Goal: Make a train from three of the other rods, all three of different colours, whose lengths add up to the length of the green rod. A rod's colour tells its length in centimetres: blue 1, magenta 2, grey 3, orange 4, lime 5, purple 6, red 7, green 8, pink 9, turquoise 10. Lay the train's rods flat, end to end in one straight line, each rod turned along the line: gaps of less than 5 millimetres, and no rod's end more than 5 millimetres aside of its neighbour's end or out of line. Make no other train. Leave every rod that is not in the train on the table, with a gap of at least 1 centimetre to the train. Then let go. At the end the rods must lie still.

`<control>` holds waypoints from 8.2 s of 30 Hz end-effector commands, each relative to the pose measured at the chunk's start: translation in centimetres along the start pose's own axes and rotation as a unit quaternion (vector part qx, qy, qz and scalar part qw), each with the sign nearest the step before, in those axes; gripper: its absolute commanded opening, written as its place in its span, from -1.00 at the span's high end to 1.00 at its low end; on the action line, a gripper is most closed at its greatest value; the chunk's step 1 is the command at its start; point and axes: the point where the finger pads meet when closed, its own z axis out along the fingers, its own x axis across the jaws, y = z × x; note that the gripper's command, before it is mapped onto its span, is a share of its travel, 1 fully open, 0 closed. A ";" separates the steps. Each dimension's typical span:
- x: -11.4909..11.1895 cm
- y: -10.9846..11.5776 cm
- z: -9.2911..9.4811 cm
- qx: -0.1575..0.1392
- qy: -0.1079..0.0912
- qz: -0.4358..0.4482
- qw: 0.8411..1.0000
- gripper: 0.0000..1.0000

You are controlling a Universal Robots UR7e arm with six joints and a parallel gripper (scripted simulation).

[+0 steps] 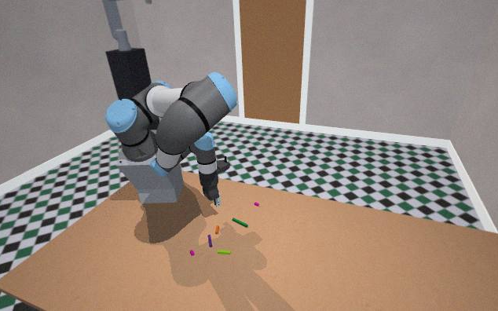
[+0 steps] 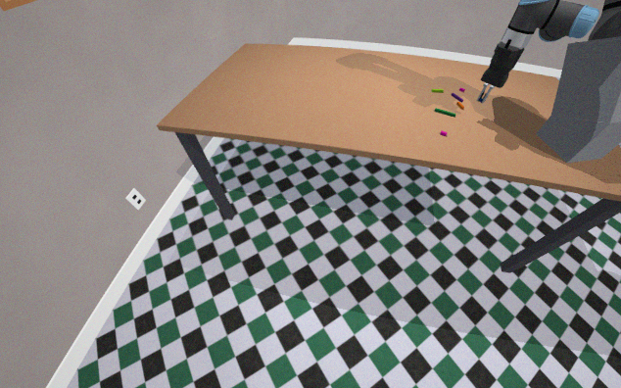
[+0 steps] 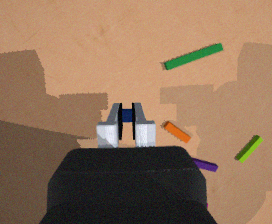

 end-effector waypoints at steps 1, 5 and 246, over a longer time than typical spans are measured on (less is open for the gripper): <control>0.0 0.0 -1.7 0.000 0.000 0.000 1.000 0.52; 0.0 0.0 -2.4 0.000 0.000 0.000 1.000 0.52; 0.2 -6.3 -1.7 0.000 0.001 -0.195 0.981 -0.07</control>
